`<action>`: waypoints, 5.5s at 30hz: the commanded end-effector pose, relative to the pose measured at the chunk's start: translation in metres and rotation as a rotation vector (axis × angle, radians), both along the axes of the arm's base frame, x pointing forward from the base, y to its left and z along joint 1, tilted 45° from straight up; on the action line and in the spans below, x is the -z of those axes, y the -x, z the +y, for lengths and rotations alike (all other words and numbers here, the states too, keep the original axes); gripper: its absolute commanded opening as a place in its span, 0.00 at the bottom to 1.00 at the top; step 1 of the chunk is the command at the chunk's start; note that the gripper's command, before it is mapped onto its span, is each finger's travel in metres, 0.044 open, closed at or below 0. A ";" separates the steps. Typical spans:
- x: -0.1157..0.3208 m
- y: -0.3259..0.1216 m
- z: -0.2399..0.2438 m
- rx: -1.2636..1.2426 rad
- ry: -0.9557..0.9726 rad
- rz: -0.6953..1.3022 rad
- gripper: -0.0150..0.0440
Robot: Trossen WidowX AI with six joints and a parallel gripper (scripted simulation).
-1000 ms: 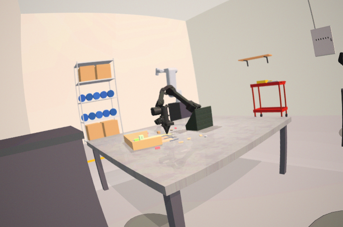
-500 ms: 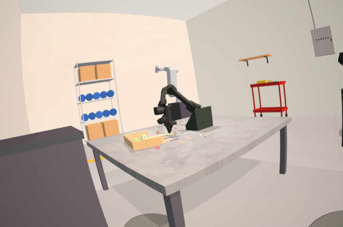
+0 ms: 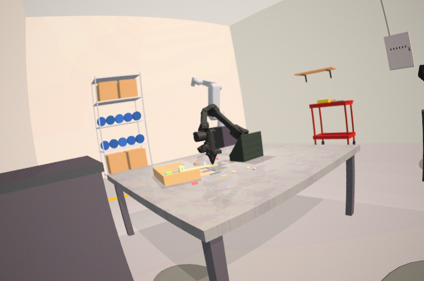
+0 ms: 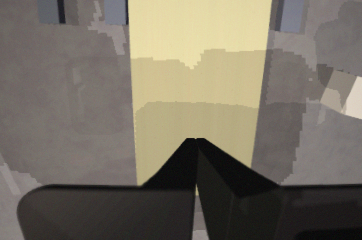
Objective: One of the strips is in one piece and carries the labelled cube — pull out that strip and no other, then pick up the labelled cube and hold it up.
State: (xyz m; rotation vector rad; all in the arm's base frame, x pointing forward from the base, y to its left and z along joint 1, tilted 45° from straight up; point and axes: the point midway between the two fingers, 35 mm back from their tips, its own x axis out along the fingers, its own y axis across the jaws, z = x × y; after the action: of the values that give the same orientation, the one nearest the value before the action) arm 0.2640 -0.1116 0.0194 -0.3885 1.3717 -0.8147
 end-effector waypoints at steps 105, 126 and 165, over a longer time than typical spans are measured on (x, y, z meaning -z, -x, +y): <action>-0.018 0.044 0.039 0.009 -0.005 0.027 0.48; -0.037 -0.025 0.032 0.009 -0.004 0.023 1.00; -0.070 -0.133 0.005 0.009 -0.003 0.016 0.78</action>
State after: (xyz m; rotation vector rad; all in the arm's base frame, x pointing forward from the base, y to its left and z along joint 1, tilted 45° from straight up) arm 0.3941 -0.1025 0.0916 -0.3808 1.3847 -0.8189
